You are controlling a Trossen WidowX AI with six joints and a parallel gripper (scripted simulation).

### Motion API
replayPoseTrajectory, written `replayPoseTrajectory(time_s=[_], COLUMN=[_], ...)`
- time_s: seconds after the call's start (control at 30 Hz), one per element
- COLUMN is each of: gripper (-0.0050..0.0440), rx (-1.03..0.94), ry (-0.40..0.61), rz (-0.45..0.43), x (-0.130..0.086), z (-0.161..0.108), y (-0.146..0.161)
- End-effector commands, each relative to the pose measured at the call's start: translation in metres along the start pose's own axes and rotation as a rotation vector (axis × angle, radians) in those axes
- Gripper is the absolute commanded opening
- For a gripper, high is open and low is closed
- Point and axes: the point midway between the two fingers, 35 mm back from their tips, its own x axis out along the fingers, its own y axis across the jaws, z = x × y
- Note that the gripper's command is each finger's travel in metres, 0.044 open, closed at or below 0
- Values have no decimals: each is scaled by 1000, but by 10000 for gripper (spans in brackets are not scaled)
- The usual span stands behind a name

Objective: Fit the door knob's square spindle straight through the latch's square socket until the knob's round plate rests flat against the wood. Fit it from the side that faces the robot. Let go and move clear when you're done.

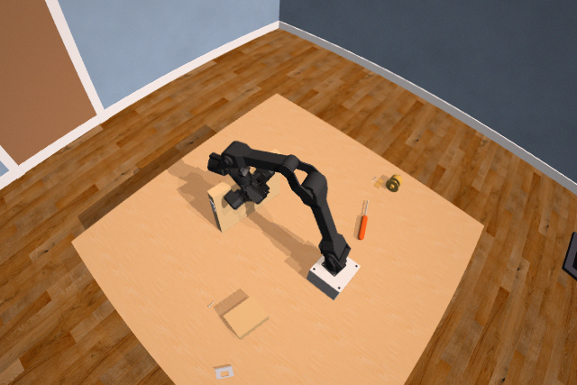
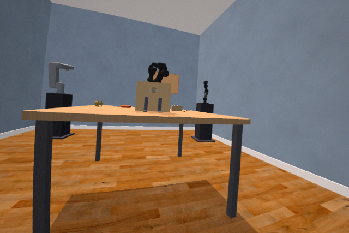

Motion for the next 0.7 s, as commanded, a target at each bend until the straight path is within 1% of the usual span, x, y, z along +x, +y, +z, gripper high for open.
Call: replayPoseTrajectory(time_s=[0.0,0.2,0.27,0.5,0.53,0.67], gripper=[120,264,264,432,440,440], rx=[0,0,0,0,0,0], ry=[1,1,1,1,1,1], rz=[0,0,0,0,0,0], x=[0,0,0,0,0,0], z=[0,0,0,0,0,0], y=[0,0,0,0,0,0])
